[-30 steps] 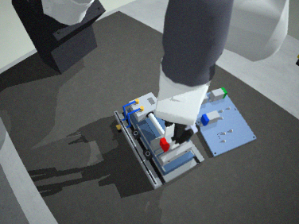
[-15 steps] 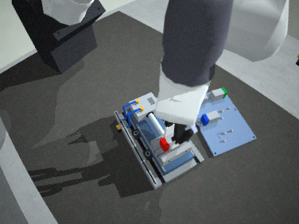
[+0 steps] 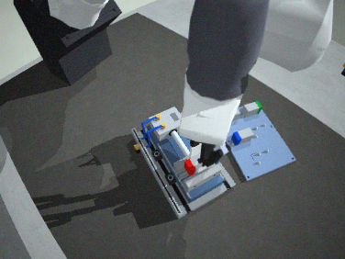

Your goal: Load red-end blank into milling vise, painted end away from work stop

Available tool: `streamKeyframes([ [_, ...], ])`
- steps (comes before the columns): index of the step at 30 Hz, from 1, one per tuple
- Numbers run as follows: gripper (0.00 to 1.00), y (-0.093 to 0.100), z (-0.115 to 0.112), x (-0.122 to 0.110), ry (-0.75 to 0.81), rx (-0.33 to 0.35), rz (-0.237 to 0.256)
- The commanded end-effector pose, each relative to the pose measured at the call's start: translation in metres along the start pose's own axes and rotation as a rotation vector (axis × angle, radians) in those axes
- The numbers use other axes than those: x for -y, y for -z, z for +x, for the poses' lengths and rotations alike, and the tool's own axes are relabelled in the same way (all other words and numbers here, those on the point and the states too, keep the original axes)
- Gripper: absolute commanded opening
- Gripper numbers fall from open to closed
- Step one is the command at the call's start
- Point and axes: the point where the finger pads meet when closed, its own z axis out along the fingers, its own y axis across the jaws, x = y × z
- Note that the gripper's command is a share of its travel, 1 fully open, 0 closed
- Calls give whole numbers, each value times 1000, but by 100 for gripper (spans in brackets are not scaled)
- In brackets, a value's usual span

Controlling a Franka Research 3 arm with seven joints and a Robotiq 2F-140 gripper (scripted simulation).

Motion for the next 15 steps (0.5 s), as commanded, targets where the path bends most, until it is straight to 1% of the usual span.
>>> streamKeyframes([
  [1, 0, 0, 1, 1, 2, -2, 1],
  [15, 0, -1, 1, 1, 2, -2, 1],
])
